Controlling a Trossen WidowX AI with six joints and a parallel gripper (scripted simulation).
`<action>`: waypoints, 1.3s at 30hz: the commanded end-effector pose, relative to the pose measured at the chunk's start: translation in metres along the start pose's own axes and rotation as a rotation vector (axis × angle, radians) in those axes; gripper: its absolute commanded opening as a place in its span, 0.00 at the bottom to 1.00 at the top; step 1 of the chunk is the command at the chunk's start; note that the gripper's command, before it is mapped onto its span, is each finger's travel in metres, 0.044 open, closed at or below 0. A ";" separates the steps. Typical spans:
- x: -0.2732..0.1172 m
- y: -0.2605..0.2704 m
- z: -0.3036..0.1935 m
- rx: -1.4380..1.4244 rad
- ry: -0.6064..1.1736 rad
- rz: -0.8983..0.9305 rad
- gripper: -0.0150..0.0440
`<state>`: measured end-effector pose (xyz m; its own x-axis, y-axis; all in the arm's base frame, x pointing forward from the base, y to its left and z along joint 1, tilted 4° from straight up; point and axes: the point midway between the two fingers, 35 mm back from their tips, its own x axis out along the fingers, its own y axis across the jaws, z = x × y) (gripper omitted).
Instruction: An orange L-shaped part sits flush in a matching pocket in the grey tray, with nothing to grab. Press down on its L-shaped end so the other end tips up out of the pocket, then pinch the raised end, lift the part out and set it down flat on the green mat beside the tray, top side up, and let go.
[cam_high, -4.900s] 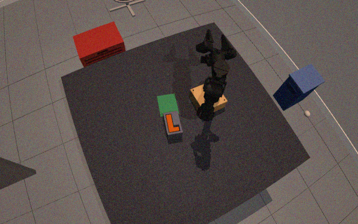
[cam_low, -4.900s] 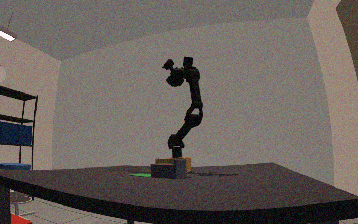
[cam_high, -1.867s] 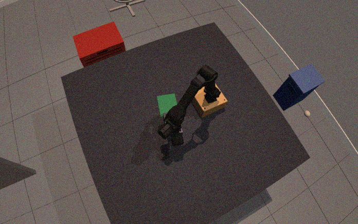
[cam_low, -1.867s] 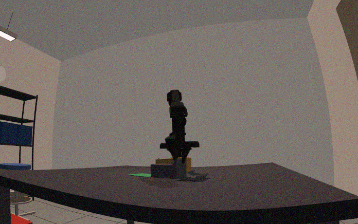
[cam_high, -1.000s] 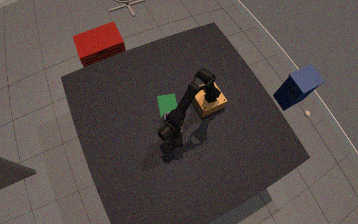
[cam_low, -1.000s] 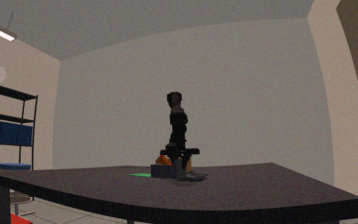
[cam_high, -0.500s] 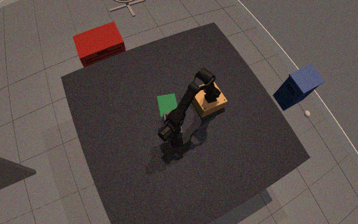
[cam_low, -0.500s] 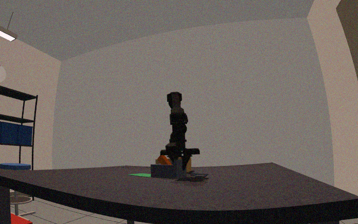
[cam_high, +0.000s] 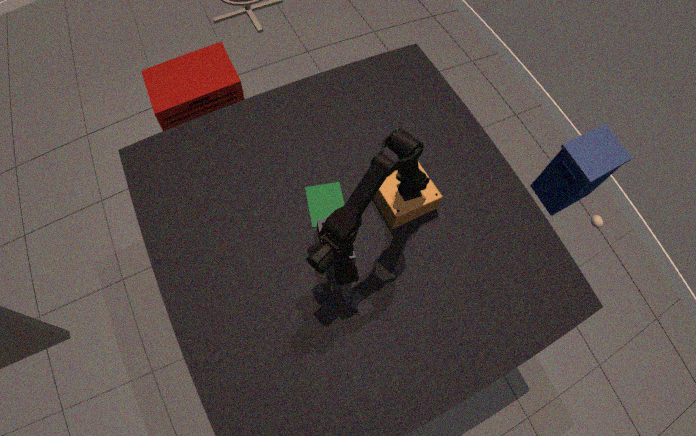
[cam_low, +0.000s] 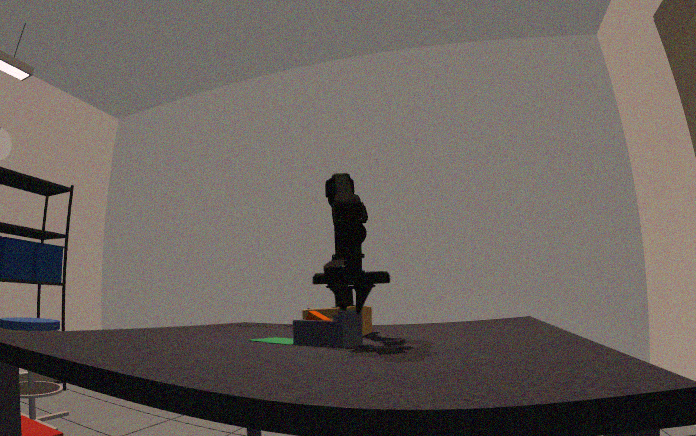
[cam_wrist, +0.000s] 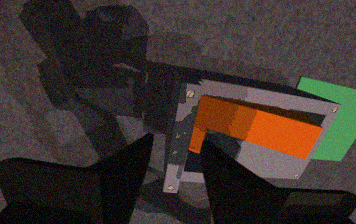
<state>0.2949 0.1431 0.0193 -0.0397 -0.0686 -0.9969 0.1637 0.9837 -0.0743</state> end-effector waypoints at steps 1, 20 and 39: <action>-0.058 -0.006 0.002 0.003 -0.034 0.021 0.56; -0.062 -0.004 0.003 0.008 -0.045 0.035 0.56; -0.062 -0.004 0.003 0.008 -0.045 0.035 0.56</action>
<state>0.2990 0.1425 0.0808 0.0076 -0.0437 -0.9990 0.1717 0.9843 -0.0418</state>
